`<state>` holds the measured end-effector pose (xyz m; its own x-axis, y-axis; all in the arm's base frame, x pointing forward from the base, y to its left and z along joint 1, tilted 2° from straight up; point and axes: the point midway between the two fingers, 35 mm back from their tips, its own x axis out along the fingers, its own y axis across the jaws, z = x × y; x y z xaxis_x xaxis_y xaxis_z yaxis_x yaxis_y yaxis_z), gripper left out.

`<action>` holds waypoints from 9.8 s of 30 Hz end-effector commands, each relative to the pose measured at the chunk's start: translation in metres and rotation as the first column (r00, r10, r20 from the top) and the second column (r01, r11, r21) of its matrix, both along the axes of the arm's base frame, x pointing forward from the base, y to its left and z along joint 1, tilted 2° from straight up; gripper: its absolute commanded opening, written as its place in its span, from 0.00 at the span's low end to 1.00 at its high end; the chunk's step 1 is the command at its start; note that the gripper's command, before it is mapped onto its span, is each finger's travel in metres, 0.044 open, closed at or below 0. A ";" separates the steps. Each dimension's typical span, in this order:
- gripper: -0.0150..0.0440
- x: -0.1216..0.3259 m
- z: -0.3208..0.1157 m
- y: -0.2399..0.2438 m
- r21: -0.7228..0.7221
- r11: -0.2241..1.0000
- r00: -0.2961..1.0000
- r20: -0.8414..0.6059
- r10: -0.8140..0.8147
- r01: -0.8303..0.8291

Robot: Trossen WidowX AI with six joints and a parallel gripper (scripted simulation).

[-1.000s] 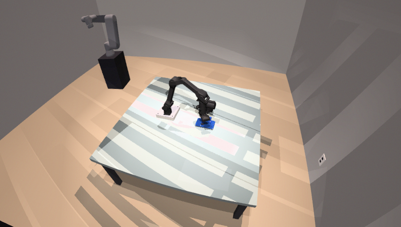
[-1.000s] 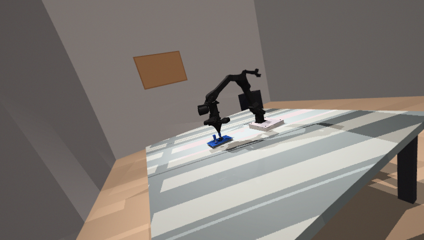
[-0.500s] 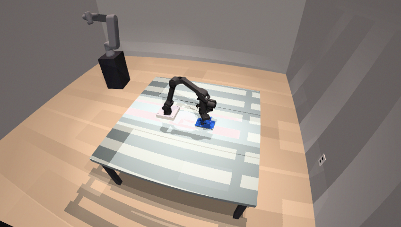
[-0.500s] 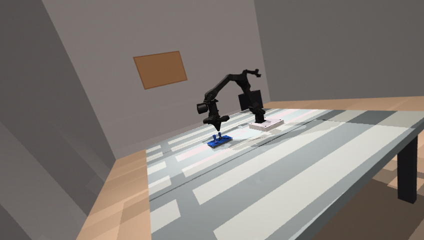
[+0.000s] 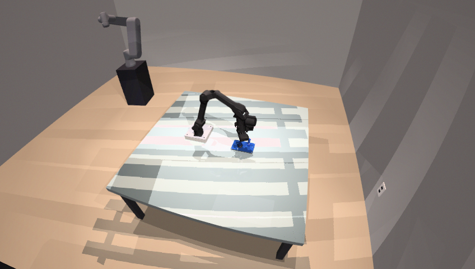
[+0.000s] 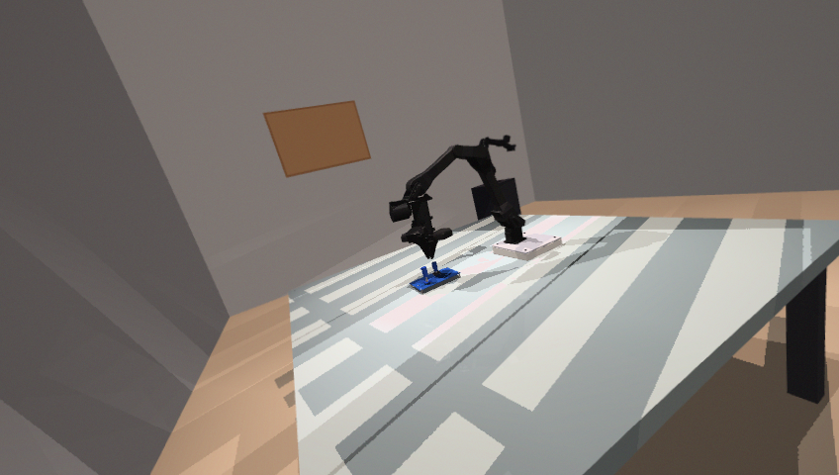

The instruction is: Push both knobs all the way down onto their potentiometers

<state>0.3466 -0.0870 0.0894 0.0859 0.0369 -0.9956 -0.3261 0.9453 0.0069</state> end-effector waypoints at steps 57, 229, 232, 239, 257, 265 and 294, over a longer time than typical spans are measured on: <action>0.25 0.037 0.029 0.013 -0.003 -0.451 -0.447 -0.146 -0.883 0.892; 0.25 0.052 -0.024 0.023 -0.069 -0.994 -0.990 -0.119 -0.077 0.086; 0.25 0.052 -0.026 0.023 -0.069 -0.994 -0.990 -0.119 -0.077 0.086; 0.25 0.052 -0.028 0.023 -0.069 -0.994 -0.990 -0.119 -0.077 0.086; 0.25 0.052 -0.031 0.023 -0.069 -0.994 -0.990 -0.119 -0.077 0.086; 0.25 0.052 -0.034 0.023 -0.069 -0.994 -0.990 -0.119 -0.077 0.086; 0.25 0.052 -0.035 0.023 -0.069 -0.994 -0.990 -0.119 -0.077 0.086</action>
